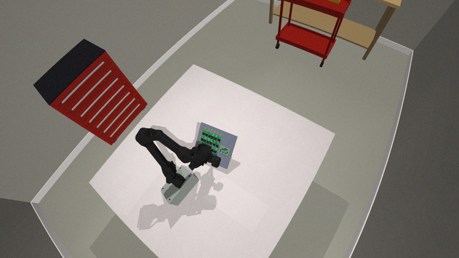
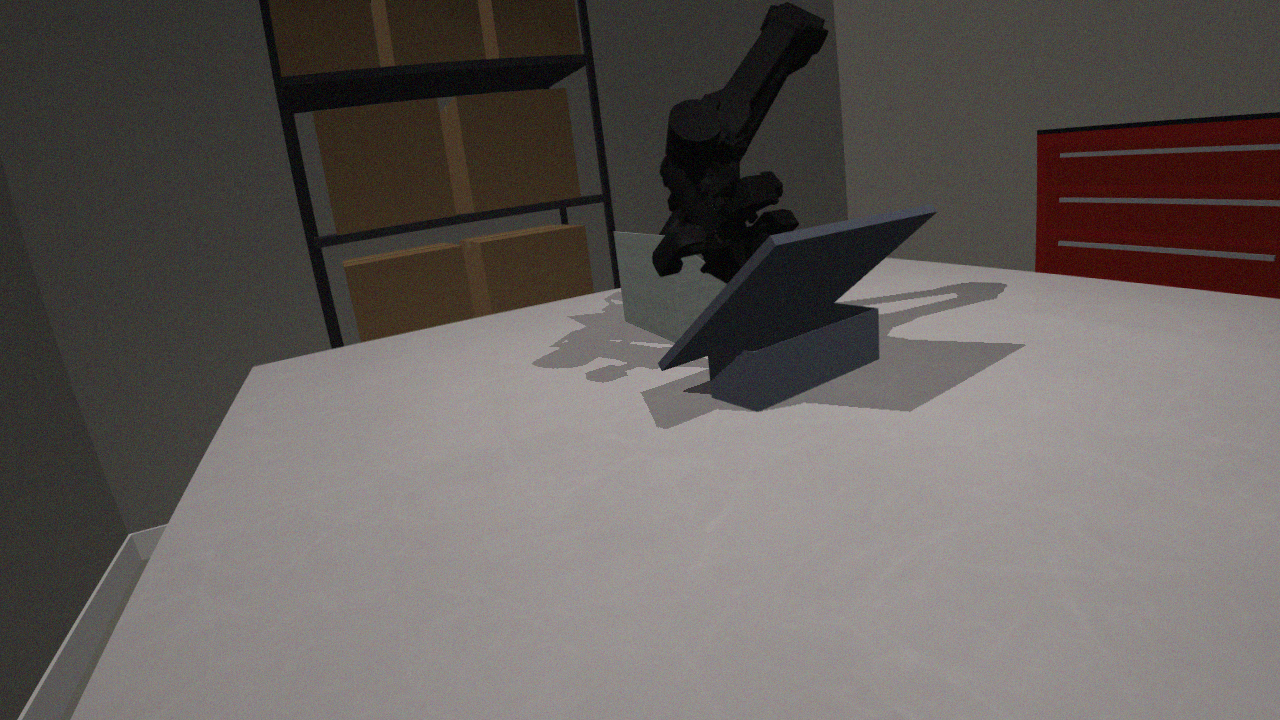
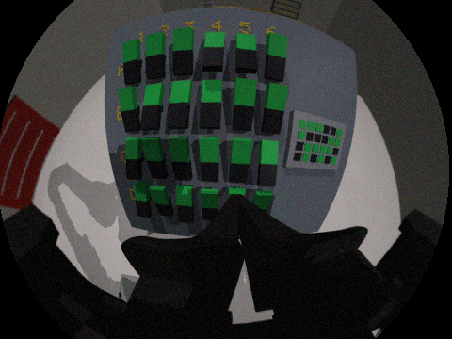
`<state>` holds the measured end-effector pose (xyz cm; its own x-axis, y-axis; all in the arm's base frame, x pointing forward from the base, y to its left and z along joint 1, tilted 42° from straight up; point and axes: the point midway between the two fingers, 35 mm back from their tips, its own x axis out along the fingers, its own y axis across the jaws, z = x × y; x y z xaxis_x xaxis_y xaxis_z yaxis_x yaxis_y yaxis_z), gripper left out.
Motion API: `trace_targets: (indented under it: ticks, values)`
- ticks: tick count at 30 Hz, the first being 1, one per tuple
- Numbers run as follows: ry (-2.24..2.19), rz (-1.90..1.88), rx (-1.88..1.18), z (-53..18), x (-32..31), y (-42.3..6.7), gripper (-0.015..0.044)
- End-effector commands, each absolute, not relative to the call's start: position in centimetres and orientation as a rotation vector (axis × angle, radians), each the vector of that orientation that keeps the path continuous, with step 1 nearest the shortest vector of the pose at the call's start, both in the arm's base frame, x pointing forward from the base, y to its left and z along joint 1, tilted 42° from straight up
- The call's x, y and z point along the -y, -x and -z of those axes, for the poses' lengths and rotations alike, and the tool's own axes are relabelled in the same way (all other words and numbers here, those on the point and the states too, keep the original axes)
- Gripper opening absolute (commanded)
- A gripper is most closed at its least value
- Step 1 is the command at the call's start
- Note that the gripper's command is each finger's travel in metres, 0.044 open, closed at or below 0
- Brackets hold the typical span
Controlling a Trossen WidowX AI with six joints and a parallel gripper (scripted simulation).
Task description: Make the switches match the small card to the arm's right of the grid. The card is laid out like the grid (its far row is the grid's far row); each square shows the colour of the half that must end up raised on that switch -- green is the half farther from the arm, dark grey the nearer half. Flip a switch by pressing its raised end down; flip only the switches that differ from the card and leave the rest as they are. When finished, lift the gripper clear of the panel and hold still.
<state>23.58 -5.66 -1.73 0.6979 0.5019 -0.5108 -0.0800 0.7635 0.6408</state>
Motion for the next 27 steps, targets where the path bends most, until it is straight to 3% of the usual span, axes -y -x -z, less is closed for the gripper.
trace_targets:
  ticks: [1, 12, 27]
  values:
    - [-0.63, -0.345, -0.736, 1.8, 5.7, -23.6, 0.0]
    - [-0.632, -0.334, -0.715, -1.3, 8.9, -18.9, 0.0]
    - [-0.634, -0.335, -0.714, -6.8, 8.8, -21.7, 0.0]
